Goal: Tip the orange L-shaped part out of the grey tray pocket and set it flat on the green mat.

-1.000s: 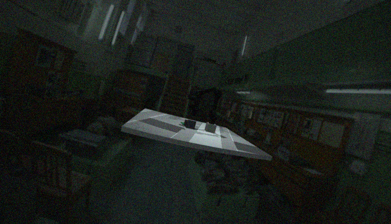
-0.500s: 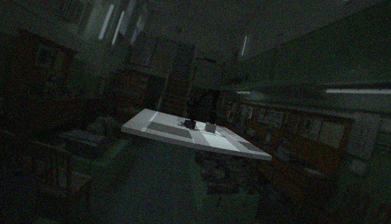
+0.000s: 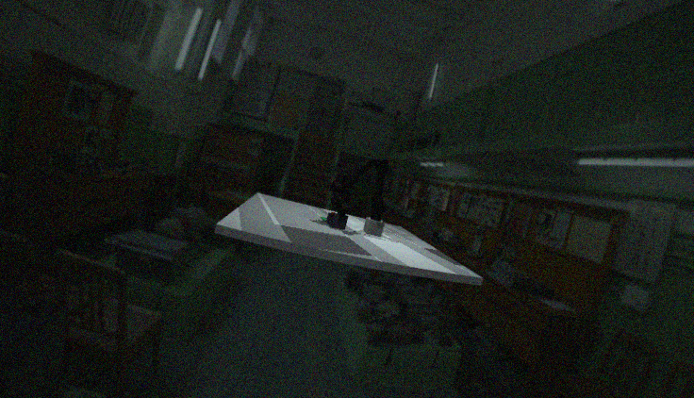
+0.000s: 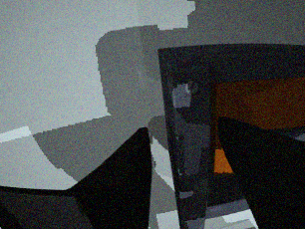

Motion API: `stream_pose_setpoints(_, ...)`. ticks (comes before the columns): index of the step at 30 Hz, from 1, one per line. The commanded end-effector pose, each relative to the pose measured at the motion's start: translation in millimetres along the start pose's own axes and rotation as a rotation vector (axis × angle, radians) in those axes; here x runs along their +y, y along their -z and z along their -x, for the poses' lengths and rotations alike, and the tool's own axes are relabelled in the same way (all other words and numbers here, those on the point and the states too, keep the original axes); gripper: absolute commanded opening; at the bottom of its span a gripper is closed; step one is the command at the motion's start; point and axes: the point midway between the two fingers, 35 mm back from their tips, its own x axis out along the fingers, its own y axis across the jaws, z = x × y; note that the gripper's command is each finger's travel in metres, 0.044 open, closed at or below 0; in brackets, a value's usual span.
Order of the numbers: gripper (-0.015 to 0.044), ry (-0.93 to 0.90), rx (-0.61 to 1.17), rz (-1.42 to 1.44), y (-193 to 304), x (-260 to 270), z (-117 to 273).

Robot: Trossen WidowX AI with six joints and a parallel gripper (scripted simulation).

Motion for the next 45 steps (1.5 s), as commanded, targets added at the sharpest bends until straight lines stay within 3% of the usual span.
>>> stream_pose_setpoints(1,0.018,0.012,0.01,-0.006,2,-2,-11)
stream_pose_setpoints(28,0.018,0.012,0.01,-0.006,3,-3,-21)
stream_pose_setpoints(45,0.018,0.011,0.01,-0.006,2,10,-5)
